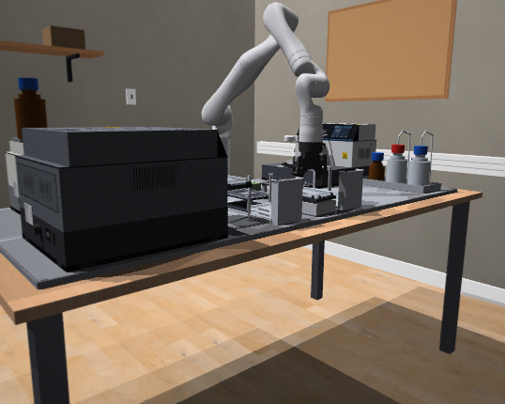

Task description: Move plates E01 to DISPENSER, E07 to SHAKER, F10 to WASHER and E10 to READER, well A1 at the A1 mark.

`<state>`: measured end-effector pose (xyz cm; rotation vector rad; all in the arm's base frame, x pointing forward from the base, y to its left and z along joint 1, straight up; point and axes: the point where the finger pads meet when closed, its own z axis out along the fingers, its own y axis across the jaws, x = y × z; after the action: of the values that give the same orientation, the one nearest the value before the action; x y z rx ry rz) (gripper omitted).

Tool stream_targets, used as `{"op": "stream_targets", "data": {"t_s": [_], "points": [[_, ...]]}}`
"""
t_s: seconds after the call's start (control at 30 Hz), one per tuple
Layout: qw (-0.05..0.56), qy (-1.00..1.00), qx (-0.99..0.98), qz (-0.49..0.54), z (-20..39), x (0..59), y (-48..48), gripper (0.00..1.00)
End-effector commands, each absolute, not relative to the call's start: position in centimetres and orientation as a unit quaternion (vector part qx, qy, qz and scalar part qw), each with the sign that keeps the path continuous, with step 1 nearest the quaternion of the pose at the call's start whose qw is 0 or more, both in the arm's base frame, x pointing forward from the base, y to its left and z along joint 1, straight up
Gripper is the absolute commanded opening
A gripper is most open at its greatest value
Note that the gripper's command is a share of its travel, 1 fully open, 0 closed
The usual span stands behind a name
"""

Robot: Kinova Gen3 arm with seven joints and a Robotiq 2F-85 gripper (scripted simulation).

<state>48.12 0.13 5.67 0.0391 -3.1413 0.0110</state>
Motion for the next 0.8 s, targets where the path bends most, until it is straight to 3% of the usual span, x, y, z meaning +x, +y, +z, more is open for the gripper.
{"op": "stream_targets", "data": {"t_s": [0.0,0.77], "points": [[-0.001,-1.000,0.012,0.003,6.0,48.2,0.1,1.00],[-0.001,-1.000,0.012,0.003,8.9,48.2,0.2,1.00]]}}
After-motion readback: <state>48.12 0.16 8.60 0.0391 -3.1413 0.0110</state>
